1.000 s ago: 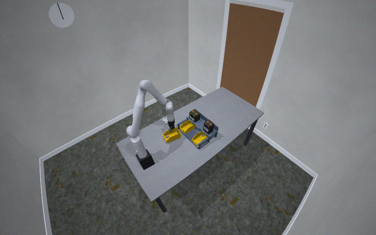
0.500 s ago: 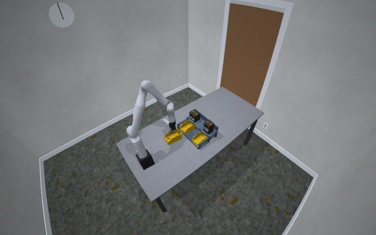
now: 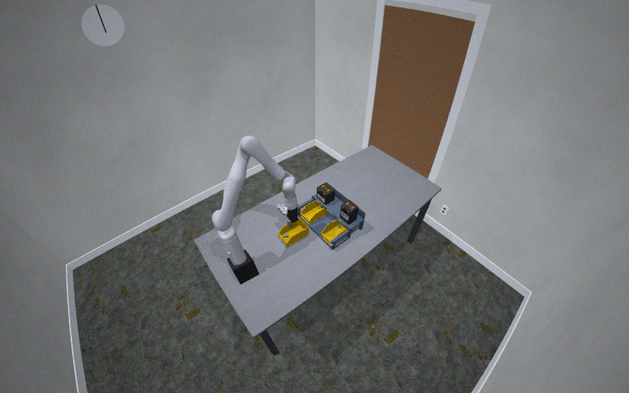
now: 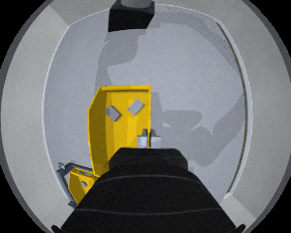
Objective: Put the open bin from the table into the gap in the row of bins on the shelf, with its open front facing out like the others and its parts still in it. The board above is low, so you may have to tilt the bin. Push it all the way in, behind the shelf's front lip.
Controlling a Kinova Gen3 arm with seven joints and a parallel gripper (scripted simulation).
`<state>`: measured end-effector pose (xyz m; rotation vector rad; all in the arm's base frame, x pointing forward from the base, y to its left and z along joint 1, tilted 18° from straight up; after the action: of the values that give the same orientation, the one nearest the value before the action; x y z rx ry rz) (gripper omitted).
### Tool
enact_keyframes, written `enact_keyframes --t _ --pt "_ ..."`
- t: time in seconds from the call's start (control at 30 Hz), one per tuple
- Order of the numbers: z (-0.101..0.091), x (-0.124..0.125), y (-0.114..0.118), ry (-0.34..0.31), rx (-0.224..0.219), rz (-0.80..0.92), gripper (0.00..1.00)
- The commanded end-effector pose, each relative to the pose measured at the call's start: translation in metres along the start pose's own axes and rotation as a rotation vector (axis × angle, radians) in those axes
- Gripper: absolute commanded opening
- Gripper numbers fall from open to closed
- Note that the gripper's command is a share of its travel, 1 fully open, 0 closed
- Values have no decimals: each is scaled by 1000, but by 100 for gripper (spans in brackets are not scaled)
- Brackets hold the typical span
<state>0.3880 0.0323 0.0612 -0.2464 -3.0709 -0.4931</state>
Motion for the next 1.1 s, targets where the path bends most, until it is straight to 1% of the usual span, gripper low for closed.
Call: enact_keyframes --t 0.0,0.3,0.57,1.07 --pt "0 -2 -14 -3 0 7 0" --pt "0 -5 -35 -3 0 -28 0" --pt "1 -6 -40 -3 0 -36 0" --pt "1 -6 -41 -3 0 -36 0"
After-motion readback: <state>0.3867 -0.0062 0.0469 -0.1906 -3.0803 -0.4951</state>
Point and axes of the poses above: the point where the finger pads meet when closed, its own z axis out along the fingers, its own y axis across the jaws, x = y × z, the point moved 5 cm from there along -z, back along the fingers, and after that the axes turned 9 degrees about z, right-handed, at the moved point
